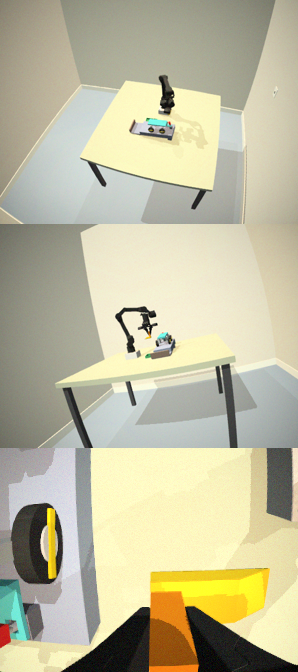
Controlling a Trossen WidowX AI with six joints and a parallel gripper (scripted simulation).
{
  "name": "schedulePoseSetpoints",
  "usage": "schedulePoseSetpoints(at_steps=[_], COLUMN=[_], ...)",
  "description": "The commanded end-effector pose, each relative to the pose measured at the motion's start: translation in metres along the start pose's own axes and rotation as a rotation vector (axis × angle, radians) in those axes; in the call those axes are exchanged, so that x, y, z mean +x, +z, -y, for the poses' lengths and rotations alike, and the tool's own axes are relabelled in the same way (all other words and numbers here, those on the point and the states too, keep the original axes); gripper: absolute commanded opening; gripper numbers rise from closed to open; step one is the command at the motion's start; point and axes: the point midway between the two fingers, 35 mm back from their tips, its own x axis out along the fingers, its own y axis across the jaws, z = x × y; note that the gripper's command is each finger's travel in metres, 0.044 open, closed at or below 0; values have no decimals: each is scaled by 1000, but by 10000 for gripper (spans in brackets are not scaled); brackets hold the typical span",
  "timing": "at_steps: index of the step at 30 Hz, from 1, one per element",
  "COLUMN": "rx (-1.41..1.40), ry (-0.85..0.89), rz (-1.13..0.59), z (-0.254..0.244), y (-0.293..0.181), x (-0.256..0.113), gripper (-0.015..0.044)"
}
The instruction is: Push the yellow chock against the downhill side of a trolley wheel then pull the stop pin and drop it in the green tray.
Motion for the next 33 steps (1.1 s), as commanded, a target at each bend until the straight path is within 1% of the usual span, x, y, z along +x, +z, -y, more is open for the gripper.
schedulePoseSetpoints(at_steps=[1, 33], rx=[-4, -4], ry=[-5, -3], rz=[7, 16], z=[-3, -29], y=[14, 117], x=[2, 8], gripper=[0, 0])
